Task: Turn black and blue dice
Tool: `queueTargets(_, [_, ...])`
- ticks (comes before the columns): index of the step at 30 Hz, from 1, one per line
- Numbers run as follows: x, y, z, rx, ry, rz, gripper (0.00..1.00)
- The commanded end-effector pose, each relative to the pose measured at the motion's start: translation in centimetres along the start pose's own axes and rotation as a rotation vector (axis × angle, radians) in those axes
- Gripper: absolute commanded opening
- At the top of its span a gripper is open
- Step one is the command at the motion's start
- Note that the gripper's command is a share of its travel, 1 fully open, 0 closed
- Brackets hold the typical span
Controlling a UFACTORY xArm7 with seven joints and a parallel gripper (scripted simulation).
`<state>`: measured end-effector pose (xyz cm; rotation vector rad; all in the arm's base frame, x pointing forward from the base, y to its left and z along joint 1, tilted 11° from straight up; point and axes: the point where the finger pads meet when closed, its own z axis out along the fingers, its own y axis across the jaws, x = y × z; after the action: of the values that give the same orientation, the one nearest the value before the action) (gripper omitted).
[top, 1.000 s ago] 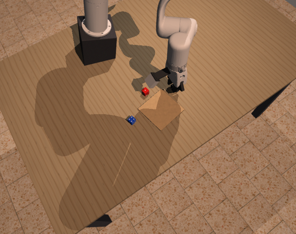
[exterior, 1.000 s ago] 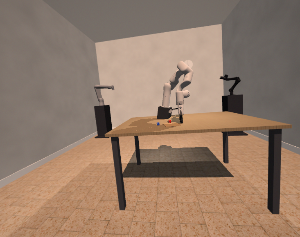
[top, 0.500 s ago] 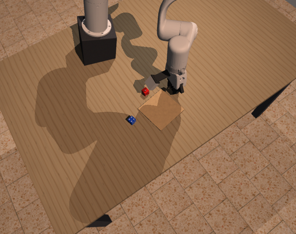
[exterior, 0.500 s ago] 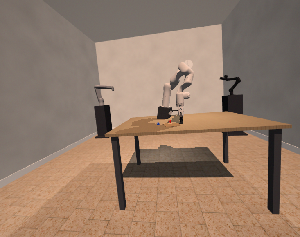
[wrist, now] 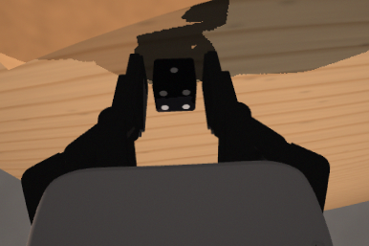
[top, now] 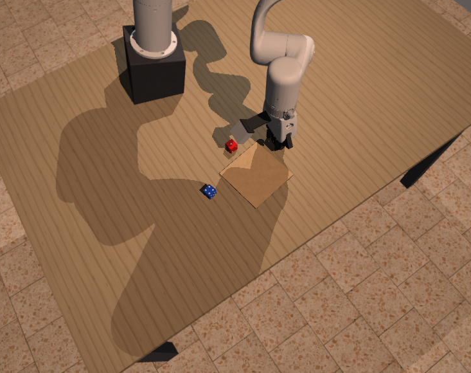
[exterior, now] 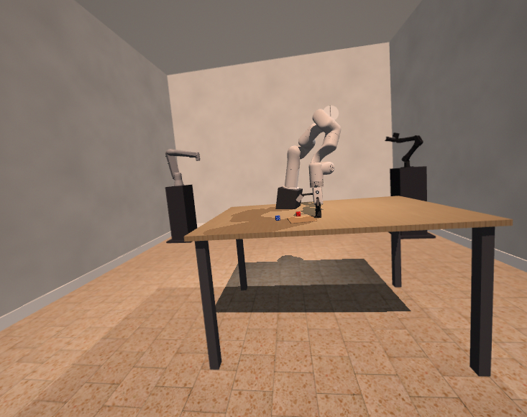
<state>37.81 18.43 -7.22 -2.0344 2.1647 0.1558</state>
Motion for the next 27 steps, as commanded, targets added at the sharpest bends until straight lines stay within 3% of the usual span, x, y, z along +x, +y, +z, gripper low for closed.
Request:
queueTargets(1, [-0.02, -0.13, -0.09, 0.003, -0.001, 0.001, 0.42])
queueTargets(19, [-0.02, -0.13, -0.09, 0.003, -0.001, 0.001, 0.42])
queueTargets(20, [-0.02, -0.13, -0.09, 0.003, -0.001, 0.001, 0.21])
queueTargets(27, [-0.02, -0.13, -0.09, 0.003, -0.001, 0.001, 0.21])
